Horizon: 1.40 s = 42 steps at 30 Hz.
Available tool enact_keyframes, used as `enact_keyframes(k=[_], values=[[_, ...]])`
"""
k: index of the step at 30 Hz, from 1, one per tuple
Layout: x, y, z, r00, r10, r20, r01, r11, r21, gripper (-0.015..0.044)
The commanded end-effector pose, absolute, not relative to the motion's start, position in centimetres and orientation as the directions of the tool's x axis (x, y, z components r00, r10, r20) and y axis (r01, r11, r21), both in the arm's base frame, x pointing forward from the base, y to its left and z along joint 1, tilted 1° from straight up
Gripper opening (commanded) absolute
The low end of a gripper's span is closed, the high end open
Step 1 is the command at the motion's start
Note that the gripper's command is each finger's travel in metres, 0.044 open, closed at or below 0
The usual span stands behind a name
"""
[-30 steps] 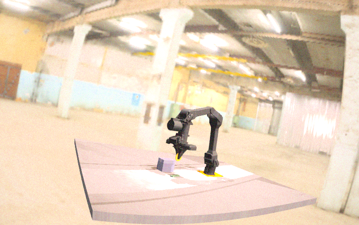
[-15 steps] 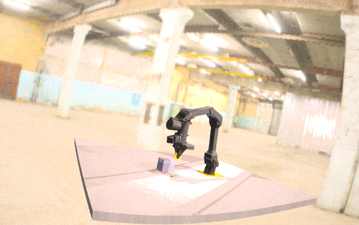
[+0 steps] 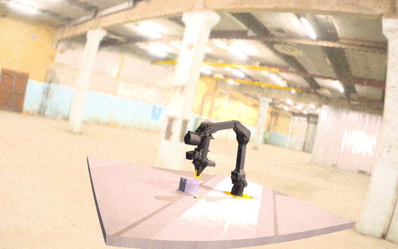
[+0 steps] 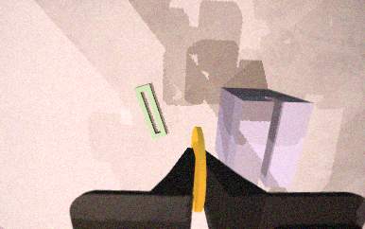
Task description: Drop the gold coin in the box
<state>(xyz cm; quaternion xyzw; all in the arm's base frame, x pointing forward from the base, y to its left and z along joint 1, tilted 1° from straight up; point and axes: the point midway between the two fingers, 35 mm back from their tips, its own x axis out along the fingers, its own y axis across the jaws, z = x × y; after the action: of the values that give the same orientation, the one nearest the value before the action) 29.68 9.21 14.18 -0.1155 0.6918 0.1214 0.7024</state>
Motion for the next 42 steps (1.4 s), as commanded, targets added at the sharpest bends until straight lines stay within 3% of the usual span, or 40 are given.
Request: enact_keyframes(k=[1,23,42], values=[[30.0,8.0,14.1,0.012,0.009,-1.000,-0.334,0.943,0.005,0.0000],[31.1,2.4,14.2,0.013,0.002,-1.000,-0.338,0.941,-0.002,0.0000],[31.1,2.6,14.2,0.015,0.005,-1.000,-0.334,0.942,0.000,0.0000]])
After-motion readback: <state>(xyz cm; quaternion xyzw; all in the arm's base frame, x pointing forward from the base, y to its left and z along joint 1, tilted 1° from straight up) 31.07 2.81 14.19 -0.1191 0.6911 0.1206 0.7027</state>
